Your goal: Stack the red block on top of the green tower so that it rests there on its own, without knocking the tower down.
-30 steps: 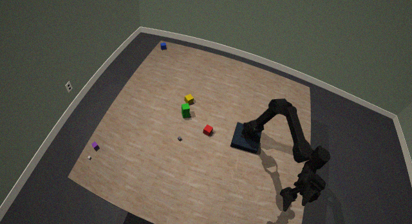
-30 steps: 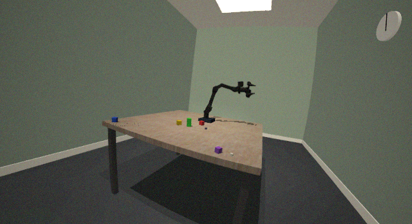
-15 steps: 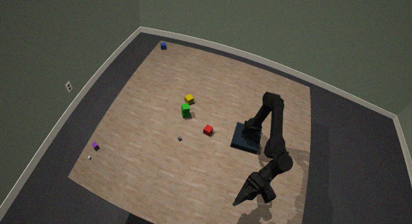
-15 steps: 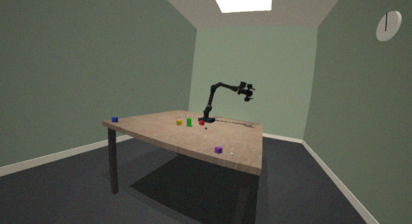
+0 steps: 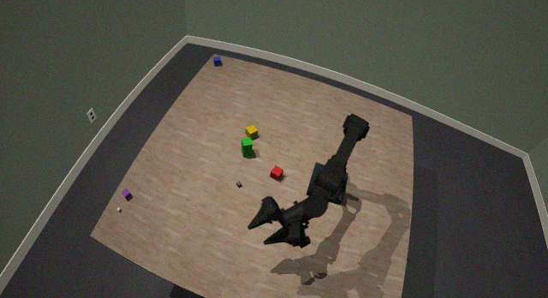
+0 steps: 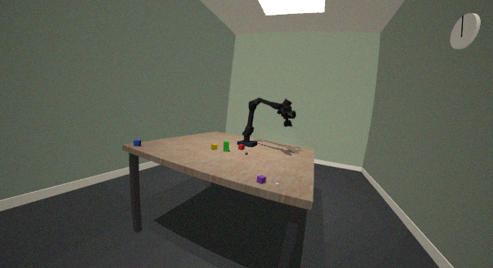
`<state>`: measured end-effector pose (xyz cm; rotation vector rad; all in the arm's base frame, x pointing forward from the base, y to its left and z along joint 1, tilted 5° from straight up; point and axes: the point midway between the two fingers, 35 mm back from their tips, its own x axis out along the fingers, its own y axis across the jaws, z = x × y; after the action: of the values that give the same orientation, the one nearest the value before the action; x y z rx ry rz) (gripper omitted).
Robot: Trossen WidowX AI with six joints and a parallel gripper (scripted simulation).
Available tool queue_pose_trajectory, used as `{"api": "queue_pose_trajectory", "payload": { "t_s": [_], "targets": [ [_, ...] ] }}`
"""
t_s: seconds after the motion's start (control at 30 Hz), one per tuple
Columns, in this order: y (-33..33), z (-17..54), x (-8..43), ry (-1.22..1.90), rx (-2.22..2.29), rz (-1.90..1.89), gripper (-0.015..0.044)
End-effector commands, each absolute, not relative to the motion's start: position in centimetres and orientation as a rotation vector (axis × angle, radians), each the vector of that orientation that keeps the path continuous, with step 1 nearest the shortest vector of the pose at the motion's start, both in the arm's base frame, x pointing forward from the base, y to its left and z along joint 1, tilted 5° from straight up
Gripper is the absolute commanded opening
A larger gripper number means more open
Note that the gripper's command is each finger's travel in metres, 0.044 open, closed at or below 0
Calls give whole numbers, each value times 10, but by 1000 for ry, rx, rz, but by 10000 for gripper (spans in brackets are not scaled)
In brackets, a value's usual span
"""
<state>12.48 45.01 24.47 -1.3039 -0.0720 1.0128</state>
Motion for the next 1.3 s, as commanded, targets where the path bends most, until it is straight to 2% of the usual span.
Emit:
{"api": "queue_pose_trajectory", "payload": {
  "t_s": [0.0, 0.33, 0.6, 0.9, 1.27],
  "targets": [
    [419, 221, 164, 136, -1223, 977, 440],
    [341, 180, 226, 558, -968, 823, 440],
    [263, 148, 254, 895, -738, 620, 440],
    [177, 121, 253, 1231, -421, 321, 440],
    [91, 103, 222, 1535, -12, -99, 440]
  ]
}}
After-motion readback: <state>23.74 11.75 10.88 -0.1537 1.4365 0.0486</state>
